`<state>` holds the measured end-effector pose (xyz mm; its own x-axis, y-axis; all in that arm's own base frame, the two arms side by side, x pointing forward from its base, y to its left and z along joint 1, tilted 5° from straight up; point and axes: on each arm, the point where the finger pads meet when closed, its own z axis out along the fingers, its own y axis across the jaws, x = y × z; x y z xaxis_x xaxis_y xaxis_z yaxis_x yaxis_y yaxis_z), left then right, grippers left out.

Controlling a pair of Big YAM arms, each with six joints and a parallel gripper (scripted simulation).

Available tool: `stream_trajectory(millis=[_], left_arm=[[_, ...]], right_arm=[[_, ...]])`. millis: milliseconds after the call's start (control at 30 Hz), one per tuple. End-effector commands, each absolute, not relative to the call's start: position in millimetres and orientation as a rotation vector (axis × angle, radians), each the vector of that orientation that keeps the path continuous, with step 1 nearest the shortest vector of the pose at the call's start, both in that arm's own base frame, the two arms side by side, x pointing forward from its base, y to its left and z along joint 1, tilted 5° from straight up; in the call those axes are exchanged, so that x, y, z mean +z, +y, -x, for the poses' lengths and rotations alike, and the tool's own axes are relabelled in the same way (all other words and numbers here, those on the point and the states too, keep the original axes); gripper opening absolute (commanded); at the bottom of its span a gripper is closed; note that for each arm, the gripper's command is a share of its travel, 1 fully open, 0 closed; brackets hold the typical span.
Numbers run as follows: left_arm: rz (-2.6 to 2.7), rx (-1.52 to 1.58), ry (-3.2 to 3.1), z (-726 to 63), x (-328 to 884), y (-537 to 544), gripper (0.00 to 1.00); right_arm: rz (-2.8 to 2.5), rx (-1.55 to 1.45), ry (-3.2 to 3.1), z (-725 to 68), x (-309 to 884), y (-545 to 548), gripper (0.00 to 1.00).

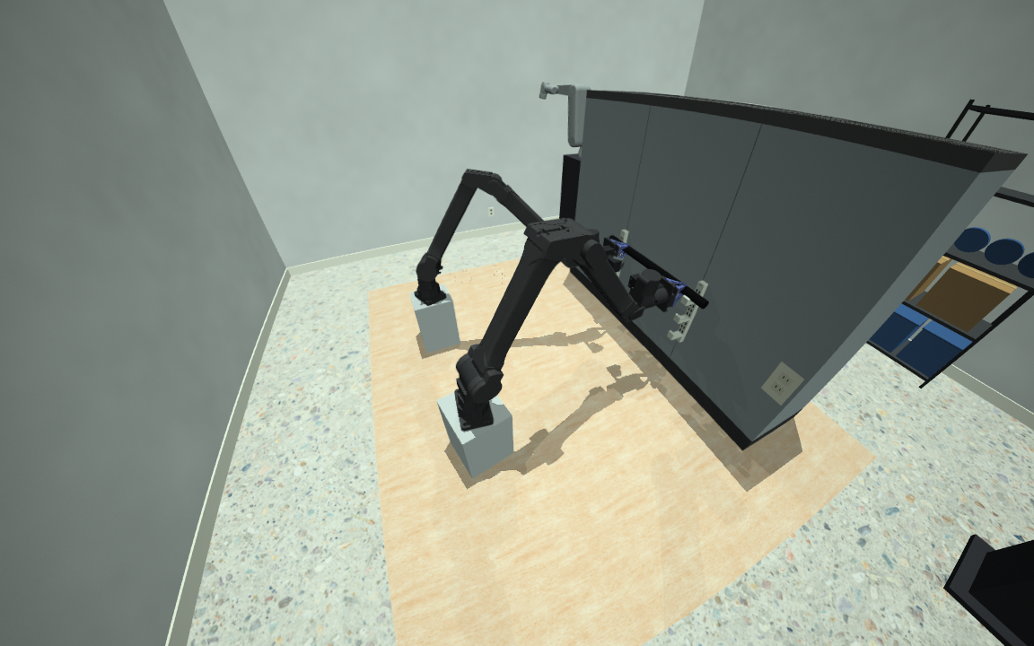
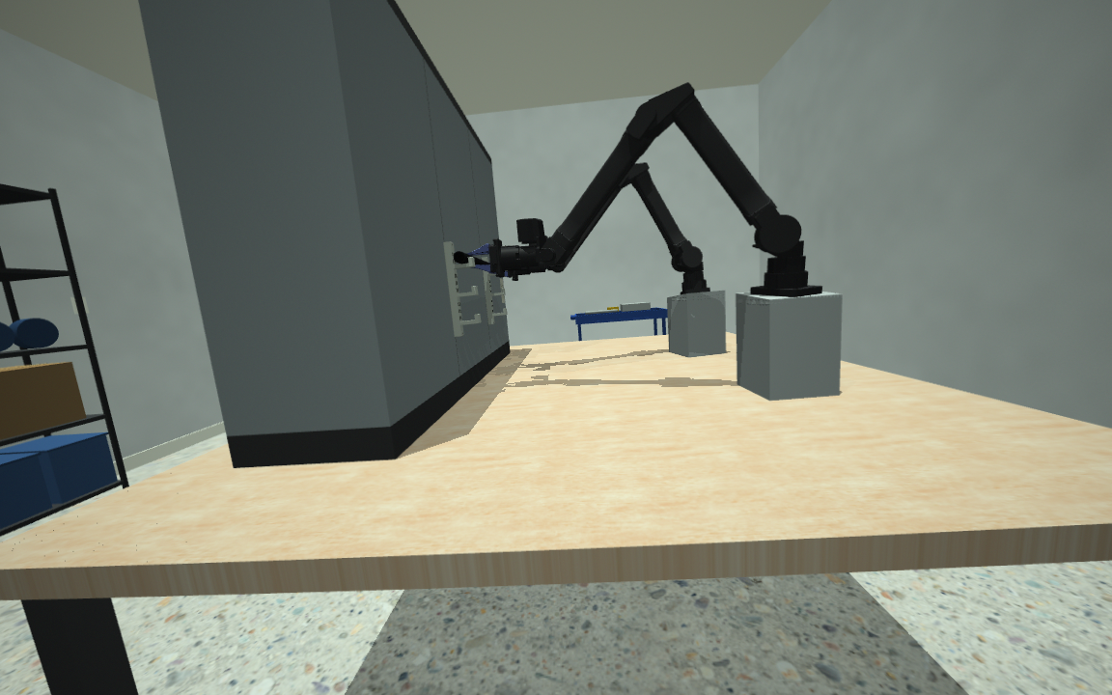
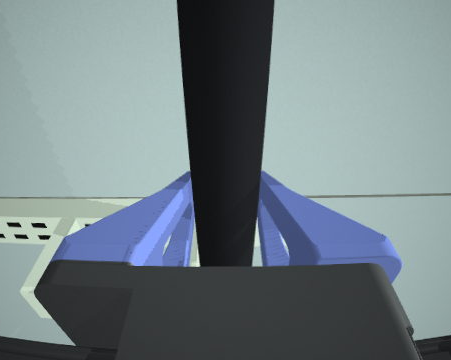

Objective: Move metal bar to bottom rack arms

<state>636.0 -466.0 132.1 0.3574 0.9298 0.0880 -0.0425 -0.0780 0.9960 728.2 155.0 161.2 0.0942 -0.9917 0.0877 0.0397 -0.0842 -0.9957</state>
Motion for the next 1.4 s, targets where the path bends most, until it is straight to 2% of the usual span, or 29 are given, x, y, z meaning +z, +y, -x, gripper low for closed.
stream_trajectory(millis=[0,1367], left_arm=[[-1.349,1.009,0.866,-632.1,163.1,-464.3,0.0],[-1.349,1.009,0.866,-638.6,163.0,-467.7,0.0]], right_arm=[[1.251,-1.239,1.062,-725.6,184.3,146.6,0.0],[1.251,-1.239,1.062,-723.6,184.3,145.9,0.0]])
